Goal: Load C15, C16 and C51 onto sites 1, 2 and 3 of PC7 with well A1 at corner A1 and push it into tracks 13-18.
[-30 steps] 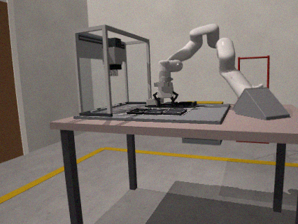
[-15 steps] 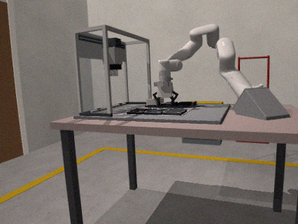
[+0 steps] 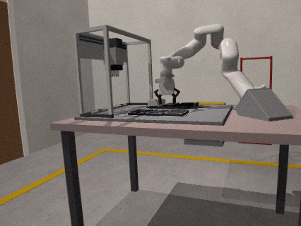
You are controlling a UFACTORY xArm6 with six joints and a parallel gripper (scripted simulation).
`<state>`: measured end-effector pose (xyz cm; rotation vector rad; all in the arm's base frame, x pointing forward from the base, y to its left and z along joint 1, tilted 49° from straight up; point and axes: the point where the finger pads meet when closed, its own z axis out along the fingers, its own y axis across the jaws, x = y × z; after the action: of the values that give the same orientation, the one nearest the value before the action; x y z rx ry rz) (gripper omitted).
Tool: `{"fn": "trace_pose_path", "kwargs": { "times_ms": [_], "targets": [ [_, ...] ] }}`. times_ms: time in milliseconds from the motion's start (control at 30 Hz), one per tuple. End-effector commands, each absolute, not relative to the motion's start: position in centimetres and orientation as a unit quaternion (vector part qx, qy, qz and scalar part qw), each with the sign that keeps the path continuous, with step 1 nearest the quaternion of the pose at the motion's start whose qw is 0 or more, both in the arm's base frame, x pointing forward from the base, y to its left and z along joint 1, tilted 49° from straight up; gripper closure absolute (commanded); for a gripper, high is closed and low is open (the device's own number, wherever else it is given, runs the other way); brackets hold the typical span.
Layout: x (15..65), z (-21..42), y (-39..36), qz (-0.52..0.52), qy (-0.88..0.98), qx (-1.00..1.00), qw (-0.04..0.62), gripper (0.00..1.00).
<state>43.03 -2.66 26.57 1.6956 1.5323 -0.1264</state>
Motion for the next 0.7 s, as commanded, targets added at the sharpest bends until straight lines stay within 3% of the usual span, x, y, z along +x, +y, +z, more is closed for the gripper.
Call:
{"fn": "trace_pose_path", "kwargs": {
  "times_ms": [0,667],
  "targets": [
    [42.9,26.9,-2.4,-0.05,0.609,0.674,0.414,0.0],
    [41.6,28.9,-0.5,-0.05,0.609,0.674,0.414,0.0]
  ]
}}
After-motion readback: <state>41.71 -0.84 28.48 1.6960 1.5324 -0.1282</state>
